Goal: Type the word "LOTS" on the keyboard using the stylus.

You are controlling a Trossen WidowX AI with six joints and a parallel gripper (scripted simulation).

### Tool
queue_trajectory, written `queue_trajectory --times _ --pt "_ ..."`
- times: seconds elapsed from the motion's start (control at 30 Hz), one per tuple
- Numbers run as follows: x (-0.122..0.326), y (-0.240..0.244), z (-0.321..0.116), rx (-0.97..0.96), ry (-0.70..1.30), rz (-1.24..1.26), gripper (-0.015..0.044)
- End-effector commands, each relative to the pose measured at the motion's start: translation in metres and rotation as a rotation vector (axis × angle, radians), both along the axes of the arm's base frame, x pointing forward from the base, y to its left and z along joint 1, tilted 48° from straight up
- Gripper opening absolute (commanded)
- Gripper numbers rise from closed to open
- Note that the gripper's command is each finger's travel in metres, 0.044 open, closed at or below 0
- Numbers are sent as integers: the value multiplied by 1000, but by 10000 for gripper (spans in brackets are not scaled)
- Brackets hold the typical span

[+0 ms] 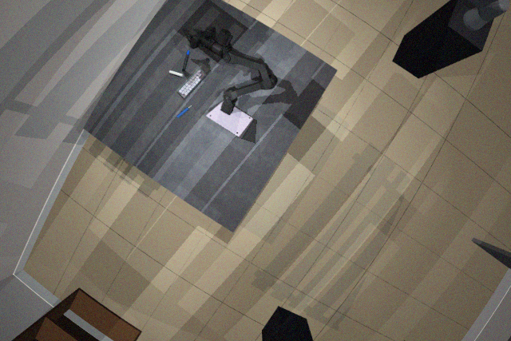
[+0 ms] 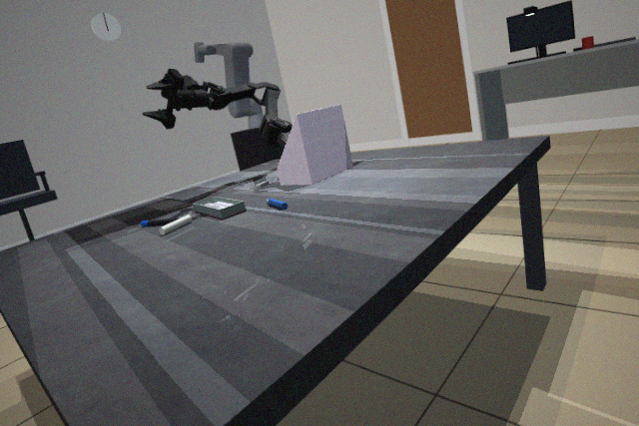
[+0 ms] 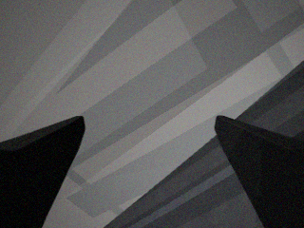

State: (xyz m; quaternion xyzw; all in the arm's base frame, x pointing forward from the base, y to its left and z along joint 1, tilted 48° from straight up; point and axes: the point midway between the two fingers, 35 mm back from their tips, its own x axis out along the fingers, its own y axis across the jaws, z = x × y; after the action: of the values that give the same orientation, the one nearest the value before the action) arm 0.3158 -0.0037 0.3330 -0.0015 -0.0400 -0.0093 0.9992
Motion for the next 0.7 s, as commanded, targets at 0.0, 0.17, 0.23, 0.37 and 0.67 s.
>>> queue_trajectory --times 0.0,0.17,0.23,0.37,0.67 --pt "2 0 -2 4 11 -3 414" --pt "42 -6 -65 85 295 -92 282" --pt "55 -7 -96 107 422 -142 230" --pt "70 -9 -158 120 667 -255 125" --pt "60 -17 -284 -13 1140 -555 0"
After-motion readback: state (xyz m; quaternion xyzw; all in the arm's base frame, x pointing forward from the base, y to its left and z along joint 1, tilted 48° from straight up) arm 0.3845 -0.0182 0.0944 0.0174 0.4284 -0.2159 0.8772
